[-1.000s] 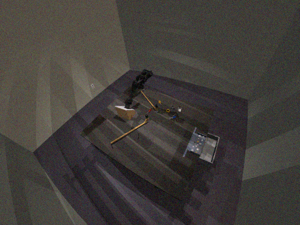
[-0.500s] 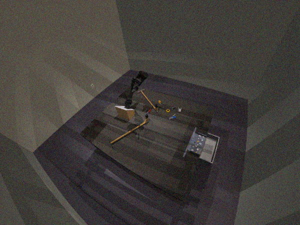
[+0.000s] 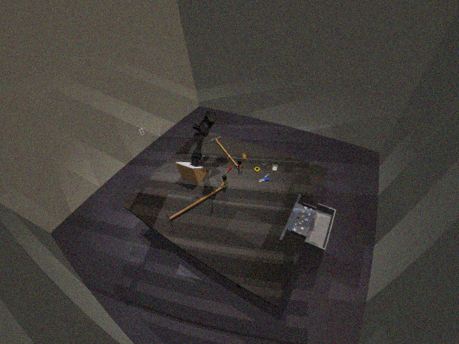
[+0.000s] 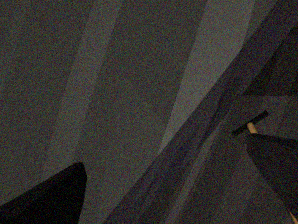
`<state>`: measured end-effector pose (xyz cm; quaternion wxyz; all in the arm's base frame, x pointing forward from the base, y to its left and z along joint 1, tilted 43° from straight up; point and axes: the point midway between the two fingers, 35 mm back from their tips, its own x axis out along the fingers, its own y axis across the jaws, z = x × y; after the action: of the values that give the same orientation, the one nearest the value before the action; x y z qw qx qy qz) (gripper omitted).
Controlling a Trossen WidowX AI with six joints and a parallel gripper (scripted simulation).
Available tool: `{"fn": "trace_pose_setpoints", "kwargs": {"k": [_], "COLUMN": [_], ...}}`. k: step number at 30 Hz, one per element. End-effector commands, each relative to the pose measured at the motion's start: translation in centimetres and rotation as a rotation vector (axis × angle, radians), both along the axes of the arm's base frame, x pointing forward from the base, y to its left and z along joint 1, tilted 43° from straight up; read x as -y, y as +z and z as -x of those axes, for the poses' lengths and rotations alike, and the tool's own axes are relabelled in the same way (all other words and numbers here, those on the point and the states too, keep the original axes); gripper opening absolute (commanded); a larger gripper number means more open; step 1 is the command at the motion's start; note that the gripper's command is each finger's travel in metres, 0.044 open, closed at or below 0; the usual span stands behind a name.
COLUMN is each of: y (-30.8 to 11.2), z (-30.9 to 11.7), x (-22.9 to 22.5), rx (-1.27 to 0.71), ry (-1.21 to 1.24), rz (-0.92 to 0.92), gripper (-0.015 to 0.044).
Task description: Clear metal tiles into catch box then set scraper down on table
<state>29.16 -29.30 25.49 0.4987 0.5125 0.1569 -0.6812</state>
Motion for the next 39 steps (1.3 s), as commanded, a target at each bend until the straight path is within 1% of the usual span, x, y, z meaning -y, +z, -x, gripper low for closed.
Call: {"fn": "trace_pose_setpoints", "kwargs": {"k": [1, 19, 39], "y": [-1.2, -7.1, -13.4], "z": [0.7, 5.5, 11.9], "x": [0.8, 4.7, 6.9], "rx": [-0.034, -0.171, -0.226], "ry": [0.043, 0.297, 0.603], "rz": [-0.028, -0.169, -0.287], "gripper": [0.044, 0.044, 0.044]}}
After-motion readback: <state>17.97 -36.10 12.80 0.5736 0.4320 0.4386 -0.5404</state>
